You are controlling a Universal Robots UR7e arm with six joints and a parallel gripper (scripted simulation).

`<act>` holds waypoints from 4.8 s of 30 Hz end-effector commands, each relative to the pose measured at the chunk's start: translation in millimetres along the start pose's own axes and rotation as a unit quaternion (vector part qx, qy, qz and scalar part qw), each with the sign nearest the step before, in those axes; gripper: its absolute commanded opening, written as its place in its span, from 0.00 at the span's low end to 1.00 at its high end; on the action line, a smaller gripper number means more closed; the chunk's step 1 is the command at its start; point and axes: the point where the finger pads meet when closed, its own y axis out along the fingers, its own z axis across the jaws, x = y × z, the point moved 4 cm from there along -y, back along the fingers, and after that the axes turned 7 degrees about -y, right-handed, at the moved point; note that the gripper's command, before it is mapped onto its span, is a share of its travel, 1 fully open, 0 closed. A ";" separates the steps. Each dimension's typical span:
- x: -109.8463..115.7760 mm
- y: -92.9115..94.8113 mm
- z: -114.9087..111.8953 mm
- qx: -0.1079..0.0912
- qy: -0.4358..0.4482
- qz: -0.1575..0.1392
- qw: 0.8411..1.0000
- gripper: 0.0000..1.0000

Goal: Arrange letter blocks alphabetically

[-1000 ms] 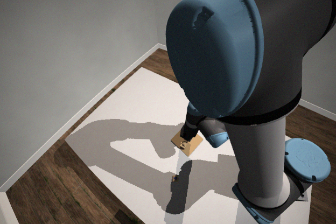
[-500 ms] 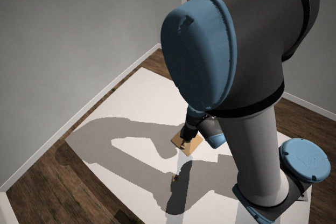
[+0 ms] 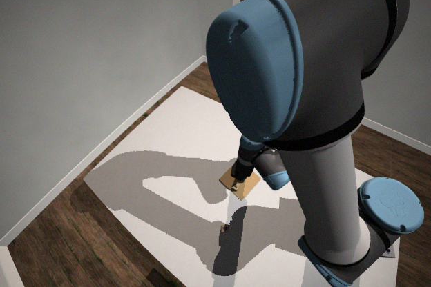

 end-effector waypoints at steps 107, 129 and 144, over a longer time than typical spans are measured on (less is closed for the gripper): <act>0.1 2.8 0.3 0.001 0.000 0.000 1.000 0.87; 0.1 -39.7 0.3 0.001 0.000 0.000 1.000 0.87; 0.1 -77.9 0.2 0.001 0.000 0.000 1.000 0.87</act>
